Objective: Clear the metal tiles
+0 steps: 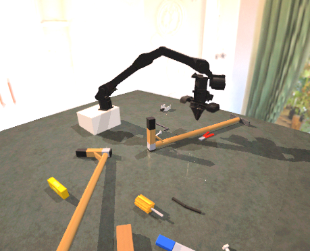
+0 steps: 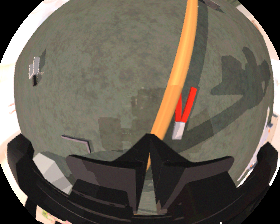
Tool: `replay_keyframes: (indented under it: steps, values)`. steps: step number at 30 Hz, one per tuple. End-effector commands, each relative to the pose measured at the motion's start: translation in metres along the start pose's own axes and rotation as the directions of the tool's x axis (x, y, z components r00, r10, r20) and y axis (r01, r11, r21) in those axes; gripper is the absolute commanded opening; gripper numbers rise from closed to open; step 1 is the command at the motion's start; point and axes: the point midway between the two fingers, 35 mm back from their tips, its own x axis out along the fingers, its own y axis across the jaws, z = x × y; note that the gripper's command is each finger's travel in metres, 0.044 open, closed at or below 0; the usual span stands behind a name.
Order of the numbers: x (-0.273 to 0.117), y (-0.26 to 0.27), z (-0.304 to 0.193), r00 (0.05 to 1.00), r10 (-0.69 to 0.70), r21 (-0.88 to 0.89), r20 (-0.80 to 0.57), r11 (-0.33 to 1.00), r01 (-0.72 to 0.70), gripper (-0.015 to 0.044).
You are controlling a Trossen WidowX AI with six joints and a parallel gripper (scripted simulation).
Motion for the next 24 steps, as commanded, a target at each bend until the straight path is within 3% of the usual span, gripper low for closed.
replay_keyframes:
  steps: [1, 13, 24]
  values:
    - [-0.024, 0.0, 0.001, 1.0, -0.014, 0.001, 0.01, 1.0, 0.014, 0.0]
    - [-0.043, 0.004, 0.0, 1.0, -0.014, 0.009, 0.009, 1.0, 0.014, 0.0]
    - [-0.08, 0.034, 0.001, 1.0, -0.012, 0.15, 0.005, 0.989, 0.011, 0.0]
